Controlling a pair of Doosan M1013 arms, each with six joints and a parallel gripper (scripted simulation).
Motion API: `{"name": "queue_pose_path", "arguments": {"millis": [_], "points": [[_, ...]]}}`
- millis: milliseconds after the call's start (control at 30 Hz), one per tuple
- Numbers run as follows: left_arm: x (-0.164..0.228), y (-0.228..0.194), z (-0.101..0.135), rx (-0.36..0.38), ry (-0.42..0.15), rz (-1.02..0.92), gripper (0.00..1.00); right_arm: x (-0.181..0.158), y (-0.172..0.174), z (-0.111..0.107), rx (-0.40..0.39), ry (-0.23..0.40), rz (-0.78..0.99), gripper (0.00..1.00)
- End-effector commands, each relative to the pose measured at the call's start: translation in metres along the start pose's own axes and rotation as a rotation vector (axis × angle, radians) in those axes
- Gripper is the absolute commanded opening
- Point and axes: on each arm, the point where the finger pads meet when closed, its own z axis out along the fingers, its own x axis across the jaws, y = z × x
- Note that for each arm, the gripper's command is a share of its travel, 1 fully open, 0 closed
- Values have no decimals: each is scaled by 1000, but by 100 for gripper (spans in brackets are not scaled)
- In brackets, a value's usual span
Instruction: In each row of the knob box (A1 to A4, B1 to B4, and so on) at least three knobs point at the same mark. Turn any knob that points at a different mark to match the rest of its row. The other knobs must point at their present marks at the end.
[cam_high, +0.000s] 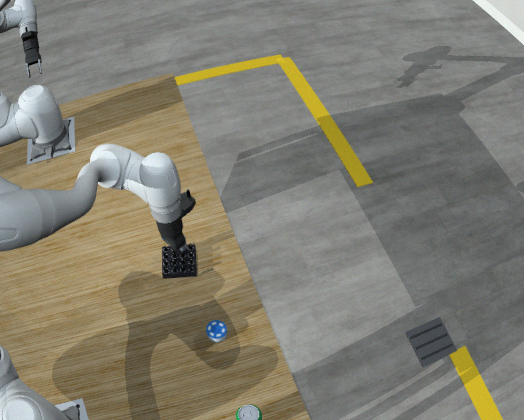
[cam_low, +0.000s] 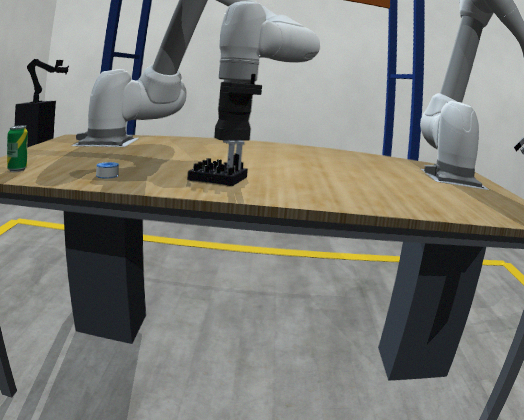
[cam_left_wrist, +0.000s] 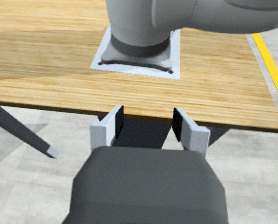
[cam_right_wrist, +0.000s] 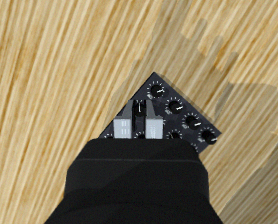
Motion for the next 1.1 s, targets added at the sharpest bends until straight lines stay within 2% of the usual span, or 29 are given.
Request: {"name": "queue_pose_path", "arguments": {"millis": [0, 667, 1067], "points": [[0, 0, -1, -1, 0, 0, 100, 0, 0, -1, 0, -5, -107, 30], [0, 0, -1, -1, 0, 0, 100, 0, 0, -1, 1, -5, -550, 30], [0, 0, -1, -1, 0, 0, 100, 0, 0, -1, 2, -5, -714, 30]]}}
